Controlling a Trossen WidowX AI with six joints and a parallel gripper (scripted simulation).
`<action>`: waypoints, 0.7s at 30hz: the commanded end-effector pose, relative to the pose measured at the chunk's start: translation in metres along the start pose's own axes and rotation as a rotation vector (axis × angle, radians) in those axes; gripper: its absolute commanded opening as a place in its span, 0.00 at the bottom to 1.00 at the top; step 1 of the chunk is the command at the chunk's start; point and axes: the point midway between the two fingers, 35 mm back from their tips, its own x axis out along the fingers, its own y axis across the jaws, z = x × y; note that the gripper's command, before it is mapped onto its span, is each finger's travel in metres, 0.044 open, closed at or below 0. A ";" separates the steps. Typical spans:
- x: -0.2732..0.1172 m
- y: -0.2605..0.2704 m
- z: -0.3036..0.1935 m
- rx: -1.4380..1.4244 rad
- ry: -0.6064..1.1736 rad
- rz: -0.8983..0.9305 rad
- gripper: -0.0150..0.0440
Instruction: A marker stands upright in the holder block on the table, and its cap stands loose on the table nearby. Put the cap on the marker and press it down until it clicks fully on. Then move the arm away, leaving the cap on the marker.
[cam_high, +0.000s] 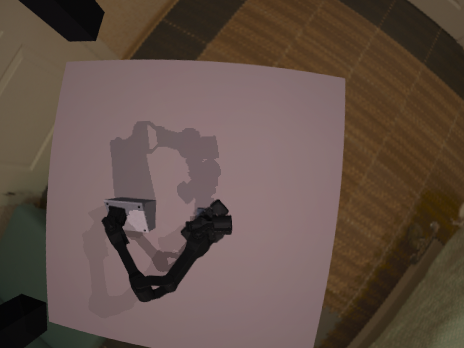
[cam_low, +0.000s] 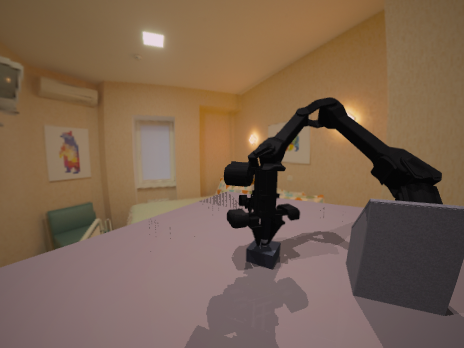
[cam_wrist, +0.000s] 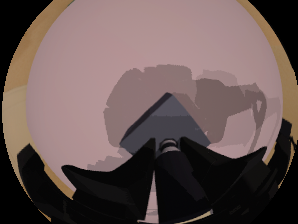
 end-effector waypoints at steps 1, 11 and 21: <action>0.007 0.001 0.000 0.010 0.007 -0.003 0.25; 0.007 0.001 0.000 0.010 0.007 -0.003 0.25; 0.000 0.000 0.000 0.000 0.000 0.000 0.70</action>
